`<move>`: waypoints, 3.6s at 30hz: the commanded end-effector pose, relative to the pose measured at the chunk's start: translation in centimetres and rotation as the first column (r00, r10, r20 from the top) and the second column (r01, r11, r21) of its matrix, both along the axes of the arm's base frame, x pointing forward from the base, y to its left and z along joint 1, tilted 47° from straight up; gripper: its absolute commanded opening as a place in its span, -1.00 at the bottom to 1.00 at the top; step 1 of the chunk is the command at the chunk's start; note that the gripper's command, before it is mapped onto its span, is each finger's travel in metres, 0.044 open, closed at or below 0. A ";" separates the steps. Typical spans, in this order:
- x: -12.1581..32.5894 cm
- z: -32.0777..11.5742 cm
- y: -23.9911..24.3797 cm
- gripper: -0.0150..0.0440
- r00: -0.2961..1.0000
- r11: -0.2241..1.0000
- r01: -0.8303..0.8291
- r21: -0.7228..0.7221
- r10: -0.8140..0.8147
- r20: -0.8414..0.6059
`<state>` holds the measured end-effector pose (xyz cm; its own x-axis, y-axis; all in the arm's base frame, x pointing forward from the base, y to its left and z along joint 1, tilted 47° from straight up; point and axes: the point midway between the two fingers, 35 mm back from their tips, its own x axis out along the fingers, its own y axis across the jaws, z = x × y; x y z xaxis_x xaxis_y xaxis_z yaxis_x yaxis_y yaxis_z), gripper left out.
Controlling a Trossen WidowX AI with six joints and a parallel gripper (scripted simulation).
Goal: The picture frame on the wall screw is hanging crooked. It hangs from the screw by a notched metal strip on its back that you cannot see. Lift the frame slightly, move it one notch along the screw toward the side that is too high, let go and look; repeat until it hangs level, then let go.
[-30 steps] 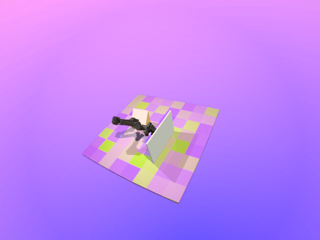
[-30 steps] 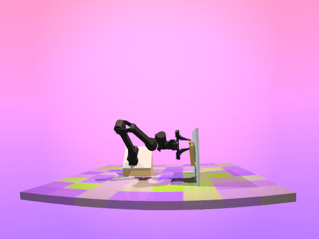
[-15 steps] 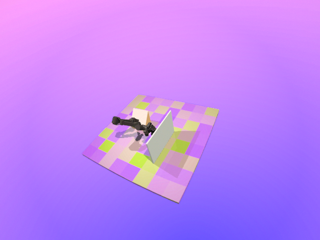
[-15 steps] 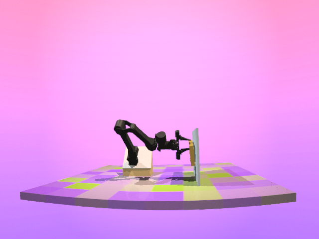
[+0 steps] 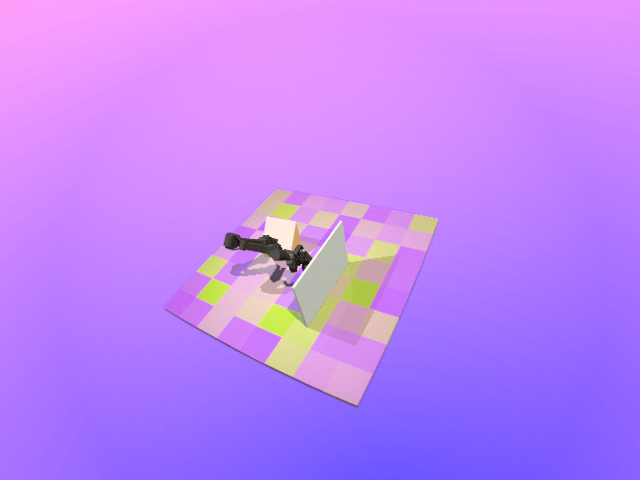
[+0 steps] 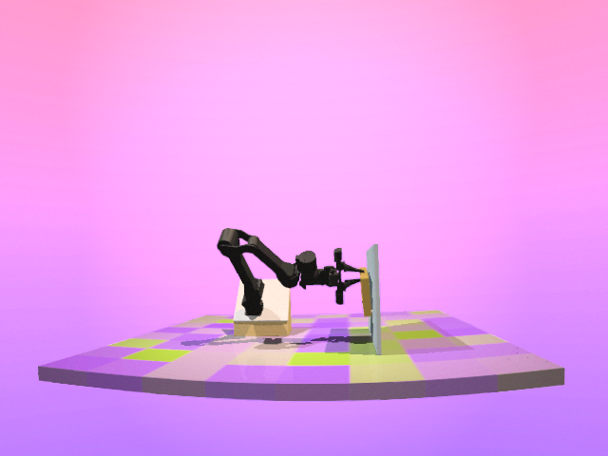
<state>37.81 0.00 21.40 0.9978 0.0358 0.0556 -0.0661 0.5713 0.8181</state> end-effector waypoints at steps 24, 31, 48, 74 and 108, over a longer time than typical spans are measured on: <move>0.0 0.3 0.2 -0.49 1.000 1.000 0.002 -0.005 -0.002 0.002; 0.0 0.5 0.3 -0.49 1.000 1.000 0.002 -0.005 -0.002 0.002; -0.1 0.9 0.6 -0.49 1.000 1.000 0.002 -0.005 -0.002 0.002; -0.1 0.9 0.7 -0.49 1.000 1.000 0.002 -0.005 -0.002 0.002; -0.1 0.6 1.3 -0.49 1.000 1.000 0.002 -0.004 -0.002 0.002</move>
<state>37.77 0.75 21.72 0.9988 0.0195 0.0456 -0.0486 0.5714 0.8192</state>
